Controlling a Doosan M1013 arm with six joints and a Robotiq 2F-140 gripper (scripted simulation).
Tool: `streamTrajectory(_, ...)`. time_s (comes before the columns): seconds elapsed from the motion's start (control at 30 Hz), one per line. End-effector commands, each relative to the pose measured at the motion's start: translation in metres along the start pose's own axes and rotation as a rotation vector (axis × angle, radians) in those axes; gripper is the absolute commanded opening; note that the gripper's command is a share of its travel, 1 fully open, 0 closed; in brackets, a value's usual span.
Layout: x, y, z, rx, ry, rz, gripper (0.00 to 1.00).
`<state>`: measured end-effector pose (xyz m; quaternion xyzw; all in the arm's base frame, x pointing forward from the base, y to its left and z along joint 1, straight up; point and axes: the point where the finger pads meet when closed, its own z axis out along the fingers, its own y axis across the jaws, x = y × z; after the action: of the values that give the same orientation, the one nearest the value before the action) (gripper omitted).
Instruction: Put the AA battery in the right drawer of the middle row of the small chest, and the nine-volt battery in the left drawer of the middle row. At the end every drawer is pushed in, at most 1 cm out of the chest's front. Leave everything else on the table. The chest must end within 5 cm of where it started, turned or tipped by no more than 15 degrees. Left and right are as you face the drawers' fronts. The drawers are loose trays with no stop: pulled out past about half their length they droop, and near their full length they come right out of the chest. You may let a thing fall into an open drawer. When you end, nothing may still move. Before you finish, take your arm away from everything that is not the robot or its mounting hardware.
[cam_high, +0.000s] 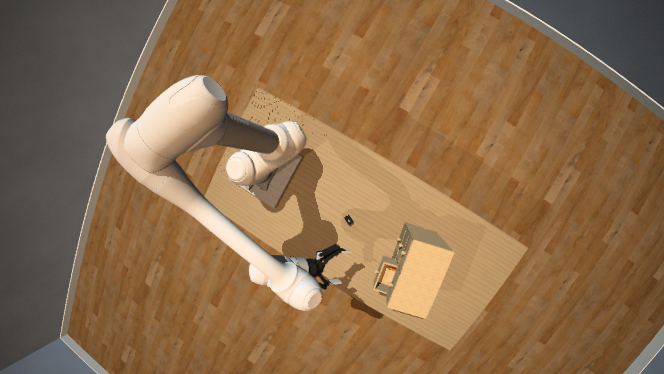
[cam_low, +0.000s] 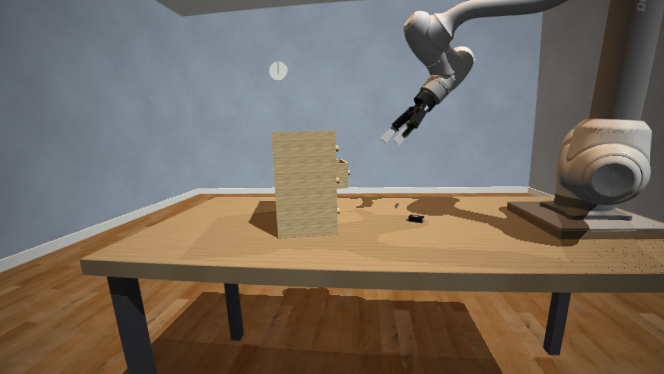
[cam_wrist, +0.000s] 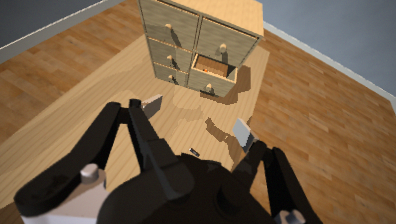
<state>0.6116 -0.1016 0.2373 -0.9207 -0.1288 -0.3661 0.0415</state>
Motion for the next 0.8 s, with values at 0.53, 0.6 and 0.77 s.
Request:
streamTrajectory(0.53, 0.014, -0.002, -0.012, 0.008, -0.568, 0.009, 1.0)
streamTrajectory(0.6, 0.015, -0.002, -0.014, 0.008, -0.617, 0.009, 1.0)
streamTrajectory(0.77, 0.017, -0.002, -0.016, 0.009, -0.705, 0.009, 1.0)
